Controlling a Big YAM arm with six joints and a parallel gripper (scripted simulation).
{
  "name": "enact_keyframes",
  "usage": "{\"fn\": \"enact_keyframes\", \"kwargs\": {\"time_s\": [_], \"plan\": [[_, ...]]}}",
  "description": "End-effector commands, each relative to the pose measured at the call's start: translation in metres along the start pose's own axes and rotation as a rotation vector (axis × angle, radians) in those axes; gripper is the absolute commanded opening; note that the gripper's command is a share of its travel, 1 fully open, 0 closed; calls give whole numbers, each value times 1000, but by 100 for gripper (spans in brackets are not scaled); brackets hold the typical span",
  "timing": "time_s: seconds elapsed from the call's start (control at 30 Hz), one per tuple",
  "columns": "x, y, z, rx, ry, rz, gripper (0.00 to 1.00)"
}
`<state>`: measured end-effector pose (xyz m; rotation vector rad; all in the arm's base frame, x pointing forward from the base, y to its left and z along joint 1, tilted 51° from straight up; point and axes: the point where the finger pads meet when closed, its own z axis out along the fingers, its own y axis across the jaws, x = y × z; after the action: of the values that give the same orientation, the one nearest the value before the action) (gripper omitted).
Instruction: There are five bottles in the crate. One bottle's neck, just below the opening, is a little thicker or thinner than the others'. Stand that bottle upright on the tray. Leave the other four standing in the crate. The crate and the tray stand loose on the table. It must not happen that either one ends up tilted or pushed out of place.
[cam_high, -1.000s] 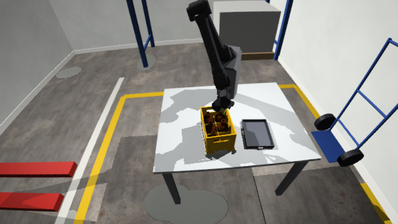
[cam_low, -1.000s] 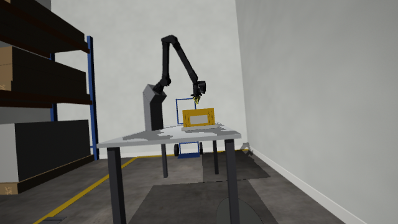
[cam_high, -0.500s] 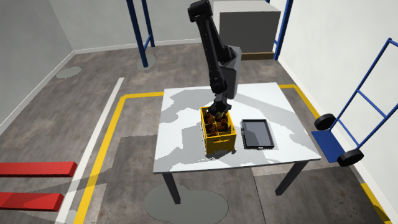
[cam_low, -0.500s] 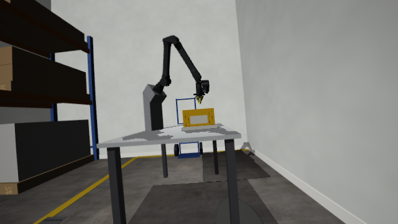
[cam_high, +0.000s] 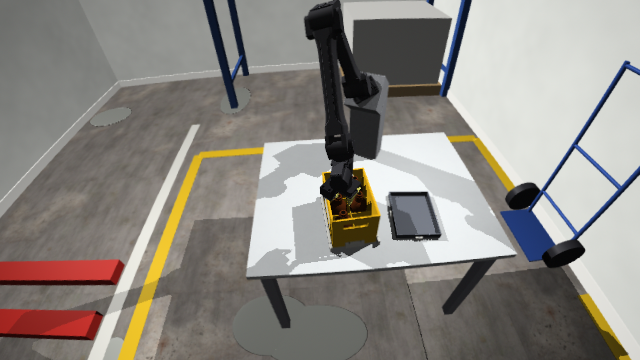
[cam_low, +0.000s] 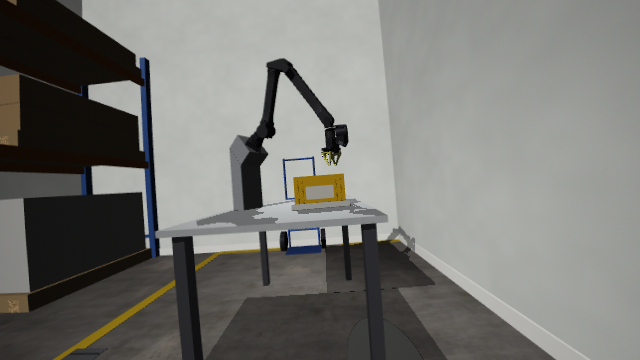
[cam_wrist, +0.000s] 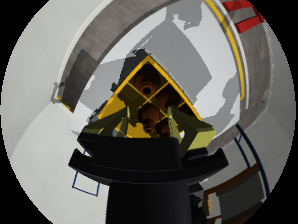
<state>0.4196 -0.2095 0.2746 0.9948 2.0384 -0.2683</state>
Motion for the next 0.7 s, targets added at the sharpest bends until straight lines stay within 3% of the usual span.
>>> {"fn": "enact_keyframes", "kwargs": {"time_s": [0.0, 0.07, 0.67], "plan": [[-11, 11, 0, -17, -14, -16, 61], [-14, 10, -7, -23, -28, -8, 61], [-12, 10, -6, -21, -24, -9, 61]]}}
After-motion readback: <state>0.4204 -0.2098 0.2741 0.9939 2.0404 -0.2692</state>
